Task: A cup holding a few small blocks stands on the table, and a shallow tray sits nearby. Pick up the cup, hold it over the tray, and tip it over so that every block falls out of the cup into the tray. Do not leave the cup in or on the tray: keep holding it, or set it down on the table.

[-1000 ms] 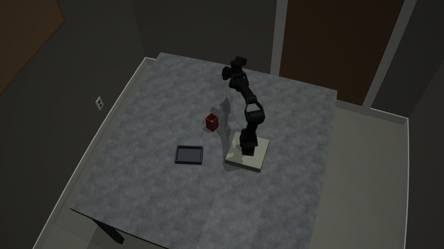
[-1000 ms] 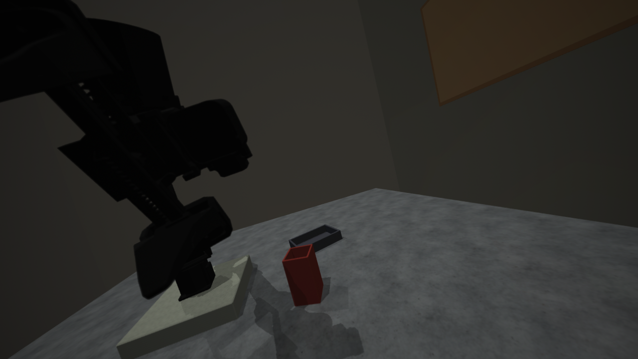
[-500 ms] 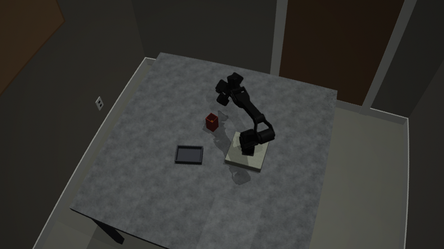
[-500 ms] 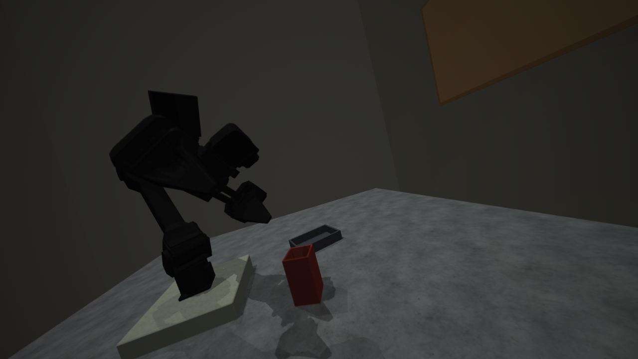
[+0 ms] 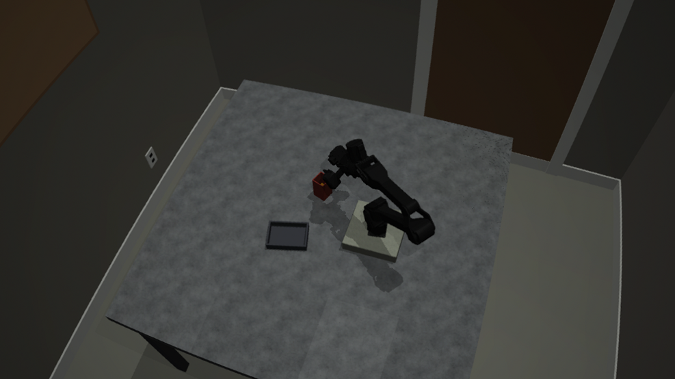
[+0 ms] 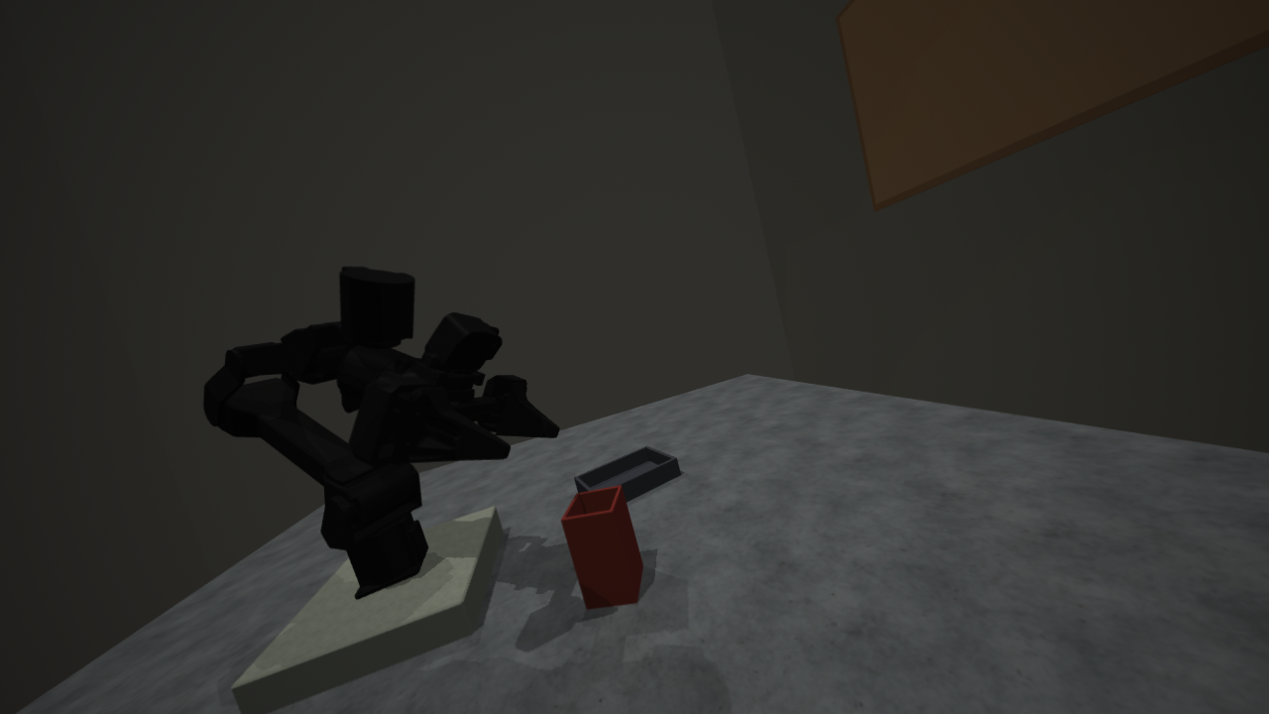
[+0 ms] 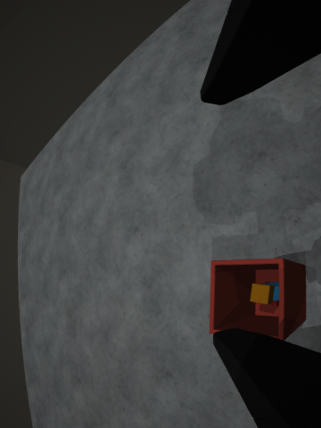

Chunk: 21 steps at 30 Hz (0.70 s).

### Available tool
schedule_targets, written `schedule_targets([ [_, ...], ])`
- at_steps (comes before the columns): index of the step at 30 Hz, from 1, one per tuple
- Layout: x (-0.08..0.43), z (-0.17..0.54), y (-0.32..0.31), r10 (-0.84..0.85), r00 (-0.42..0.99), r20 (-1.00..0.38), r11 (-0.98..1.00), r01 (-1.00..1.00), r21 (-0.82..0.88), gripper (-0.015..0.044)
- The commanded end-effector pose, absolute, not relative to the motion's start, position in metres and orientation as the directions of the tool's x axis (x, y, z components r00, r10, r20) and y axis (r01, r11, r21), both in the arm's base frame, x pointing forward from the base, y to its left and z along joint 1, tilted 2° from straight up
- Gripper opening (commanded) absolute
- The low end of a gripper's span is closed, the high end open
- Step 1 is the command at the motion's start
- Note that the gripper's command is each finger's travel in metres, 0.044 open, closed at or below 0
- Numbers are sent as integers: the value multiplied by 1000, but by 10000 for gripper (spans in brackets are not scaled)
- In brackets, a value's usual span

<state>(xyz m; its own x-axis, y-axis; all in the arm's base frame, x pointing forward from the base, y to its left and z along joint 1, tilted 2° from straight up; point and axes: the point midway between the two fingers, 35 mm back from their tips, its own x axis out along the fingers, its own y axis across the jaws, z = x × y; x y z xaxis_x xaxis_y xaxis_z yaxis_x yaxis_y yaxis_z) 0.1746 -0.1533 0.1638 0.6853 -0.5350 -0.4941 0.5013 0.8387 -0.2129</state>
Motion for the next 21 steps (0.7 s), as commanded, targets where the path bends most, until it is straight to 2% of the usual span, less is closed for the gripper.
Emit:
schedule_targets([
  [1,175,146,-130,-460,728,-509,870,485,-91,440],
  [4,175,139,-121,-429,744,-513,878,478,-41,440],
  [21,176,84,-125,-429,744,-512,878,478,-41,440],
])
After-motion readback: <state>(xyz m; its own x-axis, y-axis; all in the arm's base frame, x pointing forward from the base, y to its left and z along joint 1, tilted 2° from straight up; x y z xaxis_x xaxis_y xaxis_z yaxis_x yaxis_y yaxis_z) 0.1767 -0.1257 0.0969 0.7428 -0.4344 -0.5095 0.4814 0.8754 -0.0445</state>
